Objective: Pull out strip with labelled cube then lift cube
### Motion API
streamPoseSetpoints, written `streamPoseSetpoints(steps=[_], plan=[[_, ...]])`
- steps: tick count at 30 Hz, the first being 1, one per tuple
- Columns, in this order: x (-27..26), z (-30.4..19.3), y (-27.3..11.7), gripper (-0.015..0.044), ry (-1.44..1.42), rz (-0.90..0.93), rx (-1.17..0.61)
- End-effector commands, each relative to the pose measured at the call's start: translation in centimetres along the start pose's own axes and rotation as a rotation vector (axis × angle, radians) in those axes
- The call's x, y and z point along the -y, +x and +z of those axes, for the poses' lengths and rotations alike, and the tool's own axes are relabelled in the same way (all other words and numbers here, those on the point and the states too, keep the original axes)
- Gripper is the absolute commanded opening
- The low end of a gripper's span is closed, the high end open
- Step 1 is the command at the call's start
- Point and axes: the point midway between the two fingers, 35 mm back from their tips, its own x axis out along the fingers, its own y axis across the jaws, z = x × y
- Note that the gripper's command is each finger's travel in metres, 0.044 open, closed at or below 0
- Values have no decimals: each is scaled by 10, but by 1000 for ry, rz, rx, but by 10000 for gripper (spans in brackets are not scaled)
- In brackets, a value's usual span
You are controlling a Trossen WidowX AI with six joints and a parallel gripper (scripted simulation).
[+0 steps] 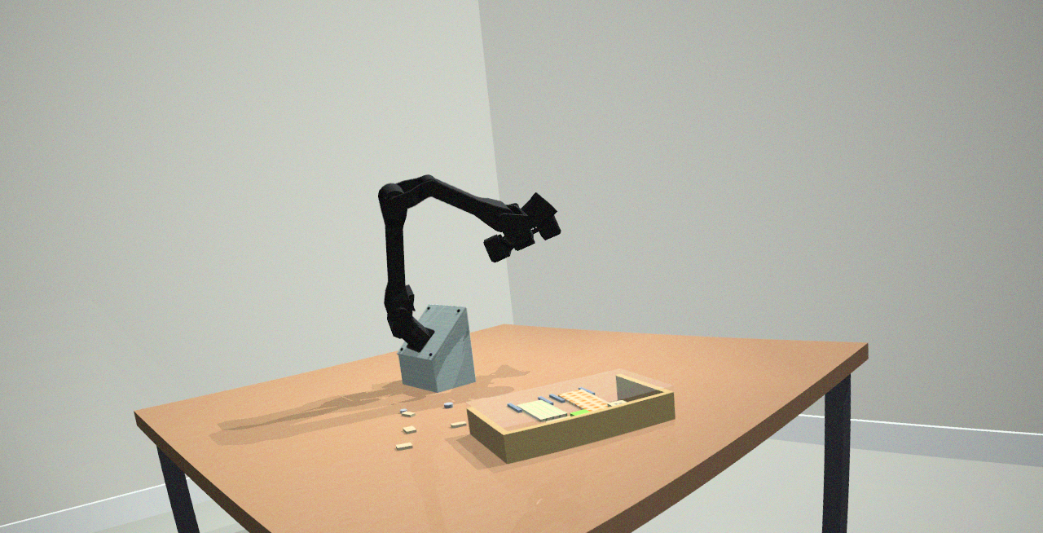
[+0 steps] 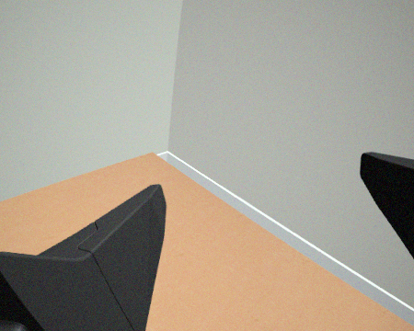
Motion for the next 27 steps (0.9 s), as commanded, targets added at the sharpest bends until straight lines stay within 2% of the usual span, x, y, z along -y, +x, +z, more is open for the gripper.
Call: streamPoseSetpoints(steps=[1, 7, 16, 21, 27], plan=[[1, -1, -1, 400, 3, -8, -8], [25, -36, -51, 400, 137, -302, -249], [39, -87, -171, 400, 440, -924, -533], [20, -107, -246, 400, 631, -1320, -616], [-33, -122, -331, 400, 858, -1832, -642]])
